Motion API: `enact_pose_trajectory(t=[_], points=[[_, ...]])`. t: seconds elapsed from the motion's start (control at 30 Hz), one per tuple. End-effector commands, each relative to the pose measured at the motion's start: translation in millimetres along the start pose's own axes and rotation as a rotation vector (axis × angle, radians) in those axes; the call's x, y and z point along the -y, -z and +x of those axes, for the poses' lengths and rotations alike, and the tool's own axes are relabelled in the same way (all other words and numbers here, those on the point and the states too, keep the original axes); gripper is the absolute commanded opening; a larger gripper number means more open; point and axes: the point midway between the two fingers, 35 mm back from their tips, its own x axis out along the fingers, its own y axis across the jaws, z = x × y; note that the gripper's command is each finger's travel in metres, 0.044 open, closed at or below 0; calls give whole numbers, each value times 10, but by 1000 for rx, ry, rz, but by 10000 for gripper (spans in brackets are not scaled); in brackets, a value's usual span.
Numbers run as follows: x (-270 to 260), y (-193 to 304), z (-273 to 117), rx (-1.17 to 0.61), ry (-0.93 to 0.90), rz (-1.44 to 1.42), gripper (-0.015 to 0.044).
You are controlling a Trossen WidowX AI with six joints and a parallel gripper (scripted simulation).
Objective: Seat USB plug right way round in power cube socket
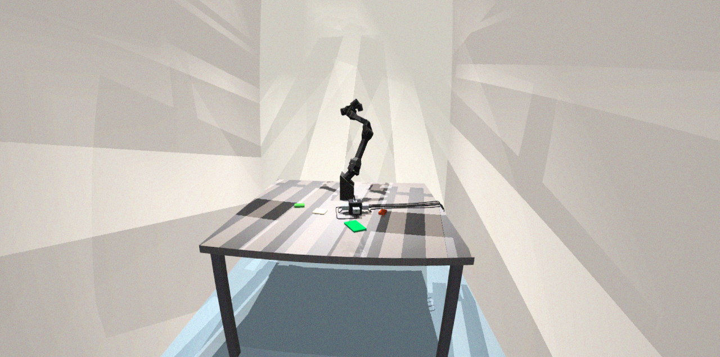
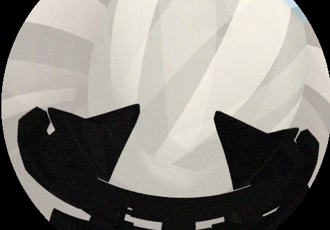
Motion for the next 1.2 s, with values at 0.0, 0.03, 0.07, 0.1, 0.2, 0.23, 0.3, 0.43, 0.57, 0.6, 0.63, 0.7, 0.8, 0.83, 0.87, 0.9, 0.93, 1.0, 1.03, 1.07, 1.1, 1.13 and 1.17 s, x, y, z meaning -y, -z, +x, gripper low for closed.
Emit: enact_pose_trajectory(t=[0.0, 0.03, 0.07, 0.1, 0.2, 0.23, 0.3, 0.43, 0.57, 0.6, 0.63, 0.7, 0.8, 0.83, 0.87, 0.9, 0.93, 1.0, 1.03, 1.07, 1.1, 1.13, 1.17], points=[[9, 26, -37, -7, 7, -2, 426], [34, 103, -148, -28, 27, -10, 440], [88, 216, -317, -64, 60, -37, 440], [188, 324, -470, -108, 97, -102, 440], [479, 574, -866, -240, 184, -308, 440], [572, 650, -1010, -289, 208, -376, 440], [765, 798, -1342, -400, 253, -523, 440], [1111, 1019, -2076, -649, 308, -810, 440], [1393, 1116, -2847, -919, 313, -1081, 440], [1452, 1121, -3044, -990, 306, -1145, 440], [1507, 1119, -3243, -1062, 295, -1208, 440], [1600, 1093, -3643, -1210, 263, -1327, 440], [1703, 998, -4245, -1441, 187, -1490, 440], [1728, 950, -4445, -1520, 154, -1539, 440], [1748, 896, -4643, -1599, 116, -1587, 440], [1763, 834, -4839, -1680, 75, -1631, 440], [1773, 765, -5032, -1761, 28, -1671, 440], [1777, 606, -5412, -1924, -77, -1743, 440], [1771, 515, -5597, -2007, -137, -1772, 440], [1761, 418, -5778, -2089, -202, -1798, 440], [1745, 314, -5956, -2172, -272, -1819, 440], [1725, 203, -6129, -2255, -348, -1834, 440], [1696, 89, -6298, -2335, -422, -1838, 440]])
